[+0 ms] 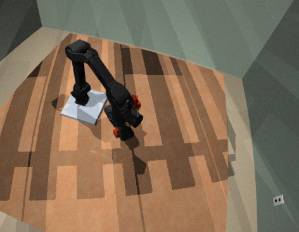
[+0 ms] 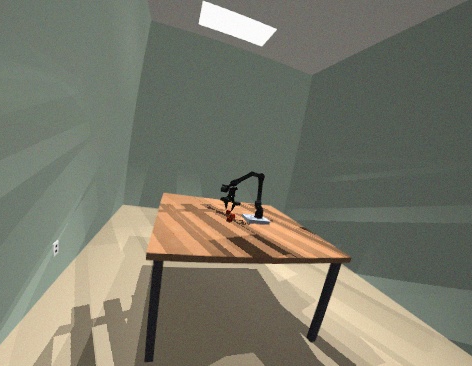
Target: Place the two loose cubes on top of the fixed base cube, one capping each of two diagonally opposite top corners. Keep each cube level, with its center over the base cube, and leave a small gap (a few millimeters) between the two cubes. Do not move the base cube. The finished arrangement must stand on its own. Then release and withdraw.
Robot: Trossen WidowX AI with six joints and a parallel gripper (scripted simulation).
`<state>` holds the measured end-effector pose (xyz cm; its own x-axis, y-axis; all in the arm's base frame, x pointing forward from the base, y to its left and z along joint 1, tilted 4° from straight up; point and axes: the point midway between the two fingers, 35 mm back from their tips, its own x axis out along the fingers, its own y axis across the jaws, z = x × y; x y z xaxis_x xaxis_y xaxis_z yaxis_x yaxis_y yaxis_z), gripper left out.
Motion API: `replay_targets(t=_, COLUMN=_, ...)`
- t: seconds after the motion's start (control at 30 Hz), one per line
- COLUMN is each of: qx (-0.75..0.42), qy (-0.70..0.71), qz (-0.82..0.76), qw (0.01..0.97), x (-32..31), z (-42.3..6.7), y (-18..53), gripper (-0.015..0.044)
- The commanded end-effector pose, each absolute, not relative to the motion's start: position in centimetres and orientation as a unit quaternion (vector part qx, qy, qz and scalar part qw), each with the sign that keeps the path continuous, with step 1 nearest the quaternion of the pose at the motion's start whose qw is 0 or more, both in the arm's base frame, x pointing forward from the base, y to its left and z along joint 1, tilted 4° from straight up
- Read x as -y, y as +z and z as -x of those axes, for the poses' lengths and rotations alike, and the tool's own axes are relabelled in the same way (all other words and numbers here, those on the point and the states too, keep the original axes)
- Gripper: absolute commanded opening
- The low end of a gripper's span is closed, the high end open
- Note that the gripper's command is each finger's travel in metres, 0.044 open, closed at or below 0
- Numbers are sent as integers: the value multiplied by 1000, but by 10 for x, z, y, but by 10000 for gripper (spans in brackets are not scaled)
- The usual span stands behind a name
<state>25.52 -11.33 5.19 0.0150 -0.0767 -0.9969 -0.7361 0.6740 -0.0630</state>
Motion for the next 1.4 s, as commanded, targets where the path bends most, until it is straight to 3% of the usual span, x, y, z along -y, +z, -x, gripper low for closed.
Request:
replay_targets(t=0.0, qx=-652, qy=259, qz=314, qw=640, x=114, z=-255, y=45, gripper=265)
replay_targets(t=0.27, qx=-652, qy=259, qz=314, qw=640, x=115, z=-255, y=35, gripper=265)
replay_targets(t=0.47, qx=-652, qy=259, qz=314, qw=640, x=115, z=-255, y=35, gripper=108)
replay_targets(t=1.37, qx=-652, qy=258, qz=314, qw=640, x=111, z=-259, y=104, gripper=105)
